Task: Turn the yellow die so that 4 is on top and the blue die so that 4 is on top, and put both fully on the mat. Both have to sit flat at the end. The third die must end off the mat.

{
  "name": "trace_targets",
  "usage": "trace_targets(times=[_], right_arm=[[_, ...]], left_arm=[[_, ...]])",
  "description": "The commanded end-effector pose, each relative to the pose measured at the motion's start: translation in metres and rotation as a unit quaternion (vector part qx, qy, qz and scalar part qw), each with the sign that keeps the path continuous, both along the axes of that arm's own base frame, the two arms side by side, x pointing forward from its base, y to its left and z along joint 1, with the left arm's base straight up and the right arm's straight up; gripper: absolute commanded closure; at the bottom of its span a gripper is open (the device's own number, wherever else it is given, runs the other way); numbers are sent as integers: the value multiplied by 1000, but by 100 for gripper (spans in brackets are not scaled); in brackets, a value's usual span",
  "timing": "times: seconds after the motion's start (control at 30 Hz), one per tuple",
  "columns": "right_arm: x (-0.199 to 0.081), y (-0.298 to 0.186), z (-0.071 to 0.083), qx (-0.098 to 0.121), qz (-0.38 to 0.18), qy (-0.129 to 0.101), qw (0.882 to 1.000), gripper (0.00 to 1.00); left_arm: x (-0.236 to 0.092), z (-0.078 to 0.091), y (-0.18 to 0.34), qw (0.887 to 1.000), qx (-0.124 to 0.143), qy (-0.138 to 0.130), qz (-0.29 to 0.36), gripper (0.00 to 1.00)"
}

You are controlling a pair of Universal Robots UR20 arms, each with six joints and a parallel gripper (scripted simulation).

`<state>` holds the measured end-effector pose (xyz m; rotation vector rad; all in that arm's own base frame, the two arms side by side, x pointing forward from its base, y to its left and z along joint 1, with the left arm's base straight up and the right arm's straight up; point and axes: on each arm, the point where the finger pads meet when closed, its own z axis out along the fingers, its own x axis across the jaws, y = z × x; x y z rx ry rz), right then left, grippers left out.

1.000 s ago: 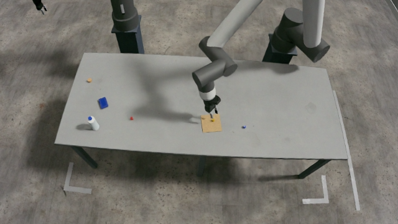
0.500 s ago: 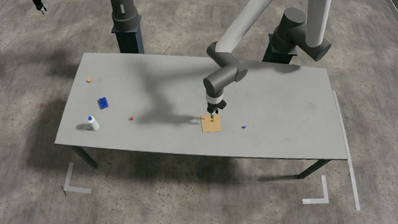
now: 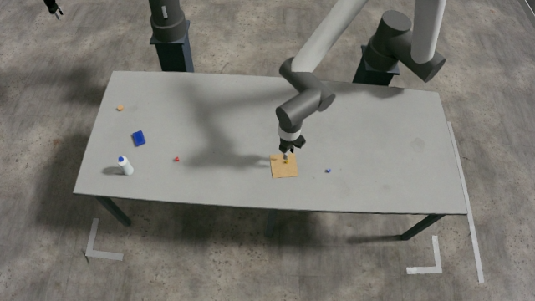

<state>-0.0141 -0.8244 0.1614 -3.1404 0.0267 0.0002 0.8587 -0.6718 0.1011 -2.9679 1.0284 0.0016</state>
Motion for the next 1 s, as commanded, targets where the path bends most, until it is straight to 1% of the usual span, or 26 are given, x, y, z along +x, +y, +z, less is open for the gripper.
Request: trace_targets(times=[0.0, 0.13, 0.23, 0.3, 0.37, 0.43, 0.6, 0.7, 0.77, 0.83, 0.87, 0.97], right_arm=[[0, 0, 1, 0, 0, 0, 1000, 0], [0, 0, 1, 0, 0, 0, 1000, 0], [0, 0, 1, 0, 0, 0, 1000, 0], [0, 0, 1, 0, 0, 0, 1000, 0], [0, 0, 1, 0, 0, 0, 1000, 0], [0, 0, 1, 0, 0, 0, 1000, 0], [0, 0, 1, 0, 0, 0, 1000, 0], [0, 0, 1, 0, 0, 0, 1000, 0], [0, 0, 1, 0, 0, 0, 1000, 0], [0, 0, 1, 0, 0, 0, 1000, 0], [0, 0, 1, 0, 0, 0, 1000, 0], [0, 0, 1, 0, 0, 0, 1000, 0]], left_arm=[[0, 1, 0, 1000, 0, 0, 0, 0], [1, 1, 0, 1000, 0, 0, -1, 0], [2, 1, 4, 1000, 0, 0, -16, 0], [5, 1, 11, 999, 0, 0, -41, 0], [10, 0, 22, 997, 0, 0, -79, 0], [14, 0, 33, 993, 0, 0, -120, 0], [22, -1, 53, 981, -1, 0, -193, 0], [22, -1, 53, 981, -1, 0, -195, 0], [28, -1, 71, 966, -1, 0, -258, 0], [28, -2, 73, 963, -1, 0, -268, 0], [30, -2, 80, 957, -1, 0, -291, 0], [33, -2, 92, 942, -1, 0, -335, 0]])
